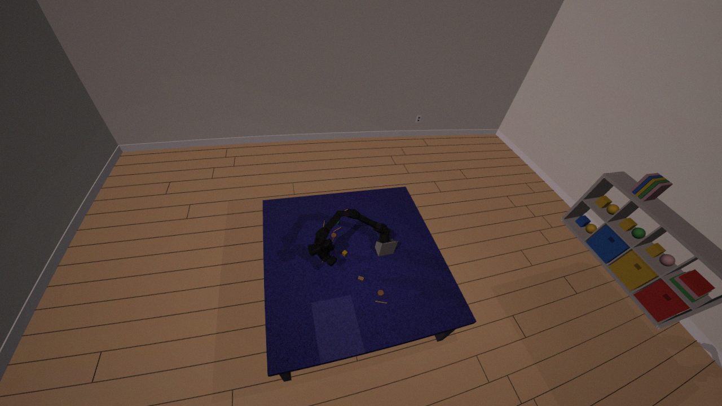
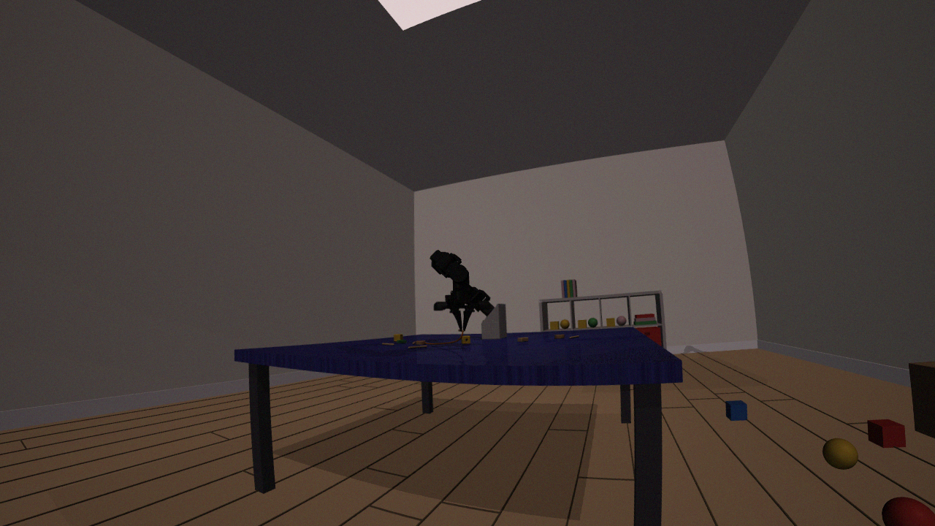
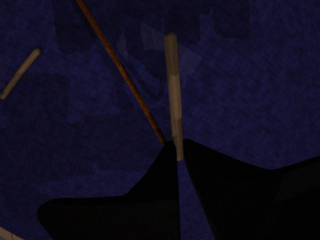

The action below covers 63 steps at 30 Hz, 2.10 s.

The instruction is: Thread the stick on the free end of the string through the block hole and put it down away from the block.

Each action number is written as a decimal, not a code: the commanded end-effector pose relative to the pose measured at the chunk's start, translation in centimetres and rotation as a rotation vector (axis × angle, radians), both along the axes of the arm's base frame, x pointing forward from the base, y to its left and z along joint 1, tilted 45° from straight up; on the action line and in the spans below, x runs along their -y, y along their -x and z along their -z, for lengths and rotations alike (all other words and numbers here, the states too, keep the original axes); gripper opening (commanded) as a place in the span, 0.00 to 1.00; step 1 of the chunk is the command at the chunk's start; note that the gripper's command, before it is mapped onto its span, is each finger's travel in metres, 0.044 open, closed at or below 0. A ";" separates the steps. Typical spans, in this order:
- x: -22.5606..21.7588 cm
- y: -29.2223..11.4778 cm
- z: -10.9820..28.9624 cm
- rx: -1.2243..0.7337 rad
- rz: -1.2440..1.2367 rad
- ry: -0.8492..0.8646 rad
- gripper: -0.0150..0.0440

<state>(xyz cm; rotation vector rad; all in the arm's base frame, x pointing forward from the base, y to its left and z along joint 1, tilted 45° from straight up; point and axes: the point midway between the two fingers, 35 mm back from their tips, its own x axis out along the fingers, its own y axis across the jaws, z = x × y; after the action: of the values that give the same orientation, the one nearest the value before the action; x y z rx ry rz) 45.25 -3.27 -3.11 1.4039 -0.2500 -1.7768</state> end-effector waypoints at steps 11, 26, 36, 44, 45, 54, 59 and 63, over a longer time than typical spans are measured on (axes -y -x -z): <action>0.2 1.2 1.5 -0.002 0.005 -0.004 0.25; 0.5 2.4 2.9 -0.003 0.005 -0.003 0.25; 0.8 3.4 3.8 -0.004 0.005 -0.003 0.25; 0.9 4.2 4.5 -0.005 0.006 -0.002 0.25; 1.0 4.3 4.6 -0.005 0.006 -0.002 0.25; 1.1 4.7 4.6 -0.005 0.006 -0.002 0.25; 1.3 5.1 4.4 -0.006 0.006 -0.002 0.25; 1.5 5.6 4.2 -0.006 0.006 -0.002 0.25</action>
<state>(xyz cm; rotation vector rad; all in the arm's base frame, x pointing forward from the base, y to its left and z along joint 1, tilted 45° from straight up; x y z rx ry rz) 40.10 -4.60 -7.30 1.4080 -0.2571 -1.7828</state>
